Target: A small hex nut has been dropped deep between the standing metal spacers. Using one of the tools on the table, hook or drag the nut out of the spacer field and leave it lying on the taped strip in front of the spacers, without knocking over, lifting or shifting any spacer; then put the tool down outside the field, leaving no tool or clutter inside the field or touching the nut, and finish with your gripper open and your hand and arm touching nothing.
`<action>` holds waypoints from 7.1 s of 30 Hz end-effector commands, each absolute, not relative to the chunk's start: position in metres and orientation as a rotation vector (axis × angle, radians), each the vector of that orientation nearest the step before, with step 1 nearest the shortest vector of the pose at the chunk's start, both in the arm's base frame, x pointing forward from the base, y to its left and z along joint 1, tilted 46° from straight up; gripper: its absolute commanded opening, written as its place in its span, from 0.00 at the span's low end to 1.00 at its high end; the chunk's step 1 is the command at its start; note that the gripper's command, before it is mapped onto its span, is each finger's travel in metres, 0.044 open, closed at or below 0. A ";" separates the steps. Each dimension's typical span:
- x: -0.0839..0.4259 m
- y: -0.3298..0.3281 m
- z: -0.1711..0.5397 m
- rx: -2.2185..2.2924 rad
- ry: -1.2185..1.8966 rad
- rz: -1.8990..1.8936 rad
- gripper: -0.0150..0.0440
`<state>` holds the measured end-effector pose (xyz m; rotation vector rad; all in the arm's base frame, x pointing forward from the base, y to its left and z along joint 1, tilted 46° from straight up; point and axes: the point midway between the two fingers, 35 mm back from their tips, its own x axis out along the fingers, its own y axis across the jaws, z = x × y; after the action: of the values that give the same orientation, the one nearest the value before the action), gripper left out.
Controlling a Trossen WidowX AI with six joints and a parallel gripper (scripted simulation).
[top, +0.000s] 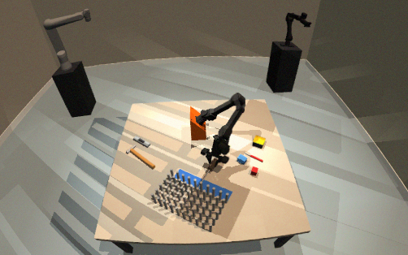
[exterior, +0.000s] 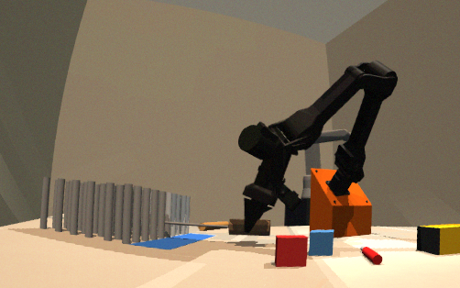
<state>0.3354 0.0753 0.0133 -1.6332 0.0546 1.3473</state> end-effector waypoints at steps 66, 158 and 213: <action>0.375 0.054 0.000 -1.642 0.047 1.337 0.25; 0.408 0.026 -0.023 -1.645 0.048 1.336 0.25; 0.412 0.041 -0.033 -1.641 0.050 1.336 0.25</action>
<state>0.4136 0.0404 -0.0350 -1.6403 0.0458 1.3386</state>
